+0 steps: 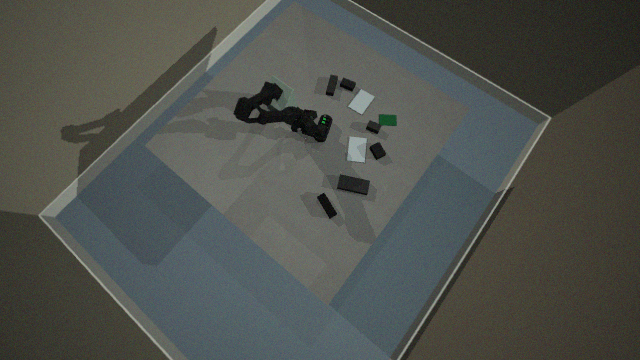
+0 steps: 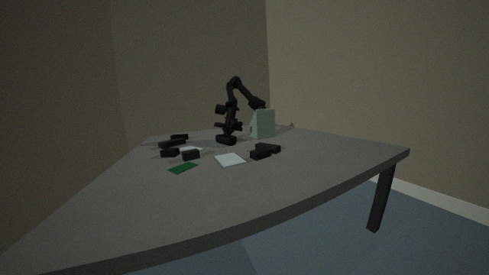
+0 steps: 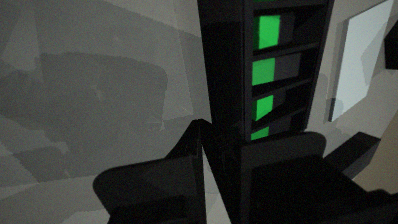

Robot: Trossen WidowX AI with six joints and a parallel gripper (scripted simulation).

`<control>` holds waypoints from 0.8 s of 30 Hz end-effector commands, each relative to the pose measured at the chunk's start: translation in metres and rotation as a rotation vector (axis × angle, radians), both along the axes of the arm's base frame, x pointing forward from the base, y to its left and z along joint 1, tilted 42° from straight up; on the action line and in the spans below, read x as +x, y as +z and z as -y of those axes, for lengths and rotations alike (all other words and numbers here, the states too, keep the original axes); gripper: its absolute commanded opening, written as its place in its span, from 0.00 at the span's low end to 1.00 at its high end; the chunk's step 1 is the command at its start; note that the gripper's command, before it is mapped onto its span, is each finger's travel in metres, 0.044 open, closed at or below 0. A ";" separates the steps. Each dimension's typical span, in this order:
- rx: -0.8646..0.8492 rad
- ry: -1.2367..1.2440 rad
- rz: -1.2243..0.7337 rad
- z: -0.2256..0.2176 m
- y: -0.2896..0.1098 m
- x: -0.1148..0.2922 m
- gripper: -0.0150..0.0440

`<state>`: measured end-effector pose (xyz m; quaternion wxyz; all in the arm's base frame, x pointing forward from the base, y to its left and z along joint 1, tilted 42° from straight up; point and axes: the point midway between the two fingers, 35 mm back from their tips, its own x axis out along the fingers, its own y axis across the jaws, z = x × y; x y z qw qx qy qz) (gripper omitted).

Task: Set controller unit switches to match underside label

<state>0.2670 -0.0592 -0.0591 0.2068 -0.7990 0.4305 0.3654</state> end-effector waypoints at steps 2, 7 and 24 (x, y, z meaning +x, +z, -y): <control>0.008 0.000 0.007 -0.004 -0.002 0.010 0.25; 0.008 0.000 0.007 -0.006 -0.003 0.016 0.25; 0.008 0.000 0.006 -0.028 0.038 -0.016 0.25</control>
